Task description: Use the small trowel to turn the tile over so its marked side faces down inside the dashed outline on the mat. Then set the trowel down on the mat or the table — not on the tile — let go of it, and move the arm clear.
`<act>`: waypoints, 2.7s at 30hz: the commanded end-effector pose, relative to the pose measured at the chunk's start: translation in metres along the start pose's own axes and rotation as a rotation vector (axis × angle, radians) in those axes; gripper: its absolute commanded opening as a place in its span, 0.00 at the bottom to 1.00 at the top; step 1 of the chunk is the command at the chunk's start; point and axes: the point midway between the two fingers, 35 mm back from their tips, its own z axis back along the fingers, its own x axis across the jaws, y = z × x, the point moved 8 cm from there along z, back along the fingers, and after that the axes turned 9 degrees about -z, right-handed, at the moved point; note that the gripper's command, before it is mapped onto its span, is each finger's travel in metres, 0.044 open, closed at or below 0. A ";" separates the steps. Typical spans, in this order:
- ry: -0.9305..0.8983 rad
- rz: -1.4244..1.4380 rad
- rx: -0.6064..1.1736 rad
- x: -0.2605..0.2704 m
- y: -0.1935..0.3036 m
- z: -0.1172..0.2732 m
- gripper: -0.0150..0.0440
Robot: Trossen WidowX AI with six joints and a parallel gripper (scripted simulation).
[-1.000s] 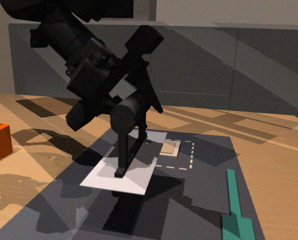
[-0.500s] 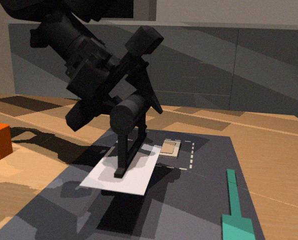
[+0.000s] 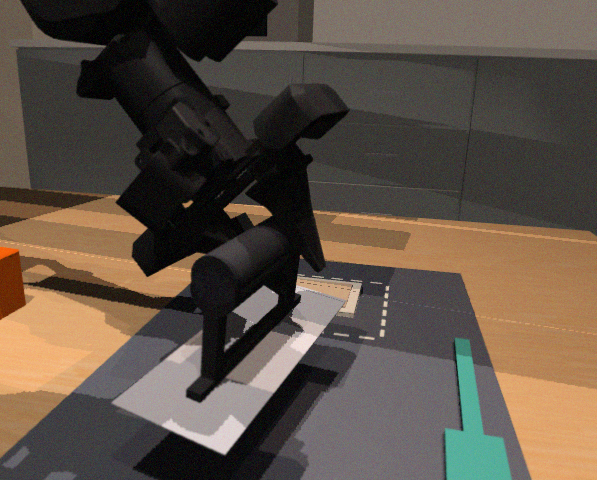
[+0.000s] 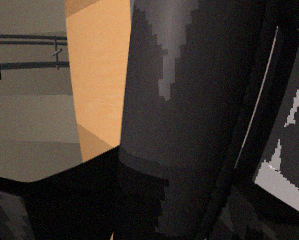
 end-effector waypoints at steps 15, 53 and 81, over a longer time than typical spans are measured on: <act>-0.003 -0.457 -0.392 0.043 -0.034 -0.036 0.25; -0.312 -0.982 -1.033 0.076 -0.099 -0.086 0.25; -0.310 -0.983 -1.032 0.053 -0.104 -0.114 0.25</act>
